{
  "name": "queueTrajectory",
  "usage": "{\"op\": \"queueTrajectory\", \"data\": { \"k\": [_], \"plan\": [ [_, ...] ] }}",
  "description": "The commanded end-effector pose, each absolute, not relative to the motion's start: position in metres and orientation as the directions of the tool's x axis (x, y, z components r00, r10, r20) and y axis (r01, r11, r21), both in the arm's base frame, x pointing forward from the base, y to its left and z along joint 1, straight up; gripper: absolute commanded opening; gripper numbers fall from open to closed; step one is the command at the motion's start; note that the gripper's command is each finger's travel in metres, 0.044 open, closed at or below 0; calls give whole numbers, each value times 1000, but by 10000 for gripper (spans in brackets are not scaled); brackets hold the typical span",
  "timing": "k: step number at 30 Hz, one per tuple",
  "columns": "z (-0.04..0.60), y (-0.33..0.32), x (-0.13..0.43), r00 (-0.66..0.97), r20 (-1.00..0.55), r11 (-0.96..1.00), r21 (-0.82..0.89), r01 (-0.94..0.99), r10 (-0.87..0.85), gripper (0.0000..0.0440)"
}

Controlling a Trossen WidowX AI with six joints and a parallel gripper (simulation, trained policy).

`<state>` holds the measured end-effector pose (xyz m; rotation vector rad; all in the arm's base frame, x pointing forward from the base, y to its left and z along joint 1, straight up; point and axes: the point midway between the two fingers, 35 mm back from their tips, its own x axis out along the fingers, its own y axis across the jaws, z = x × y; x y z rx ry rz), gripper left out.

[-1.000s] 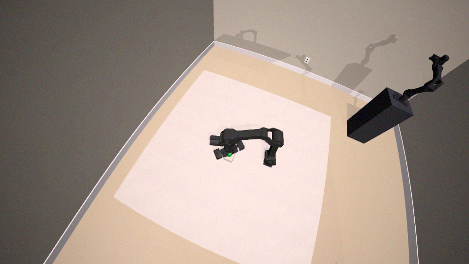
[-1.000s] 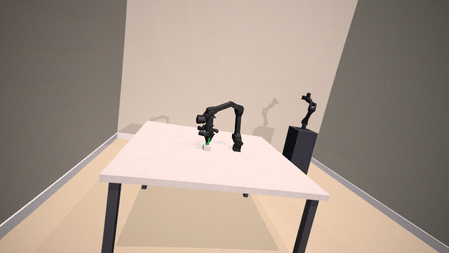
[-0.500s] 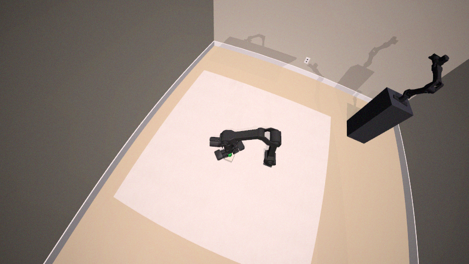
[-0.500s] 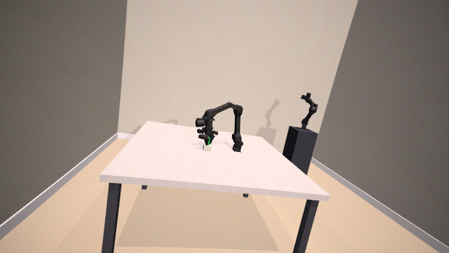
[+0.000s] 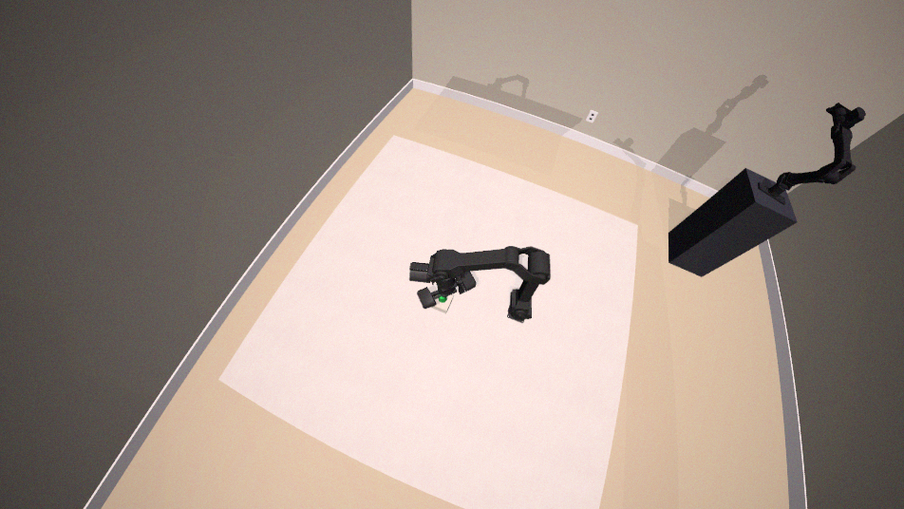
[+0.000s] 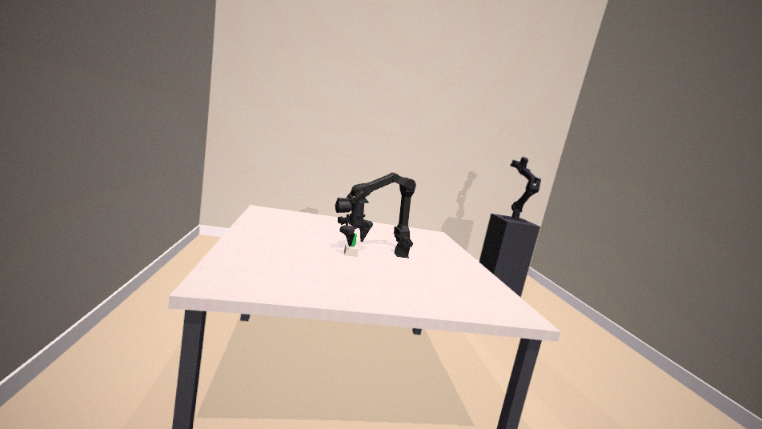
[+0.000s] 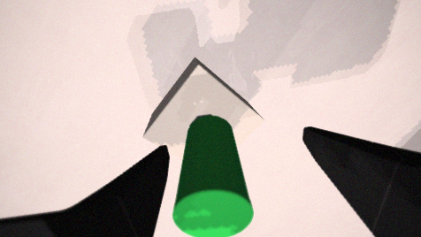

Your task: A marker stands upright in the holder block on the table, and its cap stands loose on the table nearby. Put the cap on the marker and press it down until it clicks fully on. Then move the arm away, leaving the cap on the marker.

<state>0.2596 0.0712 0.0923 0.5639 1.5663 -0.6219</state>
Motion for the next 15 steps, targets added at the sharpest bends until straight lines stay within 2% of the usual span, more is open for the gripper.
{"op": "queueTrajectory", "data": {
  "k": [1, 15],
  "plan": [
    [102, 73, 263, -52, -999, 730, -30, 682, 8, 440],
    [140, 73, 270, 33, -999, 733, 46, 679, 32, 440]
  ]
}}
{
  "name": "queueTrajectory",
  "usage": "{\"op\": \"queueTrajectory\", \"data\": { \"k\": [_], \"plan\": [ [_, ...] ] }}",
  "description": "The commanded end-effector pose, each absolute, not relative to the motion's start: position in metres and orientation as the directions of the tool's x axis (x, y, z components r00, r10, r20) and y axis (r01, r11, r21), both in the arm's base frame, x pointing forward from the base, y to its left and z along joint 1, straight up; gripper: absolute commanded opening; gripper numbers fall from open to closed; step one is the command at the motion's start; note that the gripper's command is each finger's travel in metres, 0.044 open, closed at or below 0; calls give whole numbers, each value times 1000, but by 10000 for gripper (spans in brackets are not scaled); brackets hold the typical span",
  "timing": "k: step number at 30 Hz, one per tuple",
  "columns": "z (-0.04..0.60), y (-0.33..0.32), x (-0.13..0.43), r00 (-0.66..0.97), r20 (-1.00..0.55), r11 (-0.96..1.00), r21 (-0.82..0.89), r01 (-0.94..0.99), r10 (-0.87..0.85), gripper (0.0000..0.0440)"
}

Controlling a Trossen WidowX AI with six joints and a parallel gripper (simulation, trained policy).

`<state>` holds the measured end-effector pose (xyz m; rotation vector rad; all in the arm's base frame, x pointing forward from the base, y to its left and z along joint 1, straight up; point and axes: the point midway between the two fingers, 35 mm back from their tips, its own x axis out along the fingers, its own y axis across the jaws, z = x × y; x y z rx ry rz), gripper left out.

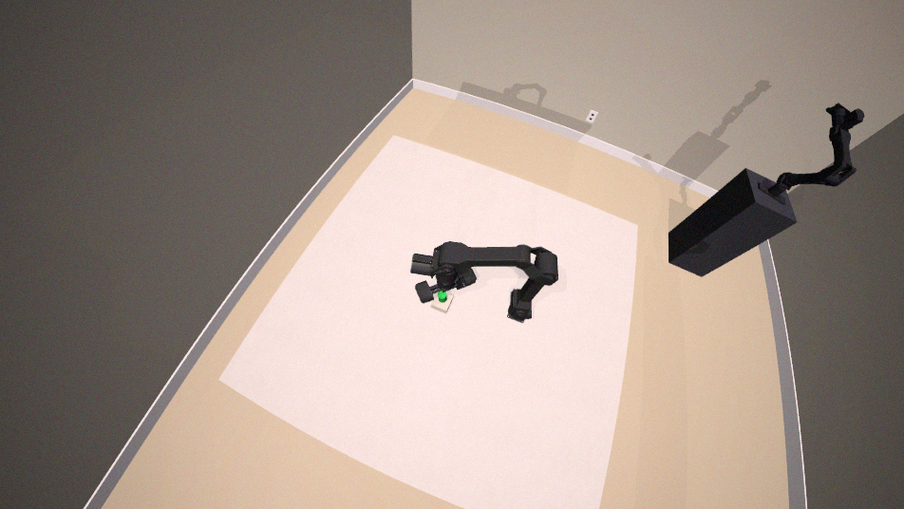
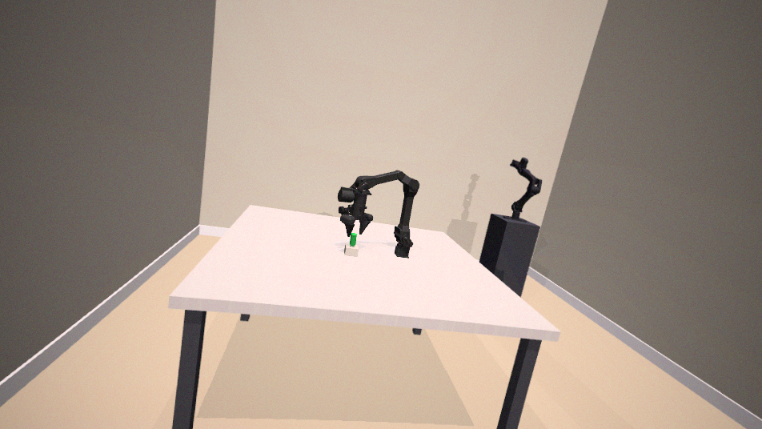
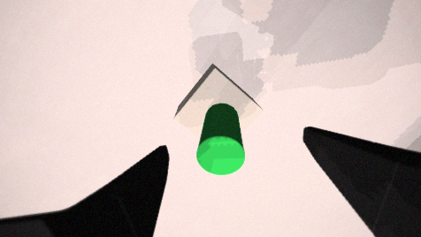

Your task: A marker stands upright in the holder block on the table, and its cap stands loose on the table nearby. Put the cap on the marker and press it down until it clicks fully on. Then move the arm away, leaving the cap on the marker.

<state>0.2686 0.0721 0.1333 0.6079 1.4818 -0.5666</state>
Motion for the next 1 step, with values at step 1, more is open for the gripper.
{"op": "queueTrajectory", "data": {
  "k": [1],
  "plan": [
    [142, 73, 270, 38, -999, 734, 51, 677, 34, 440]
  ]
}}
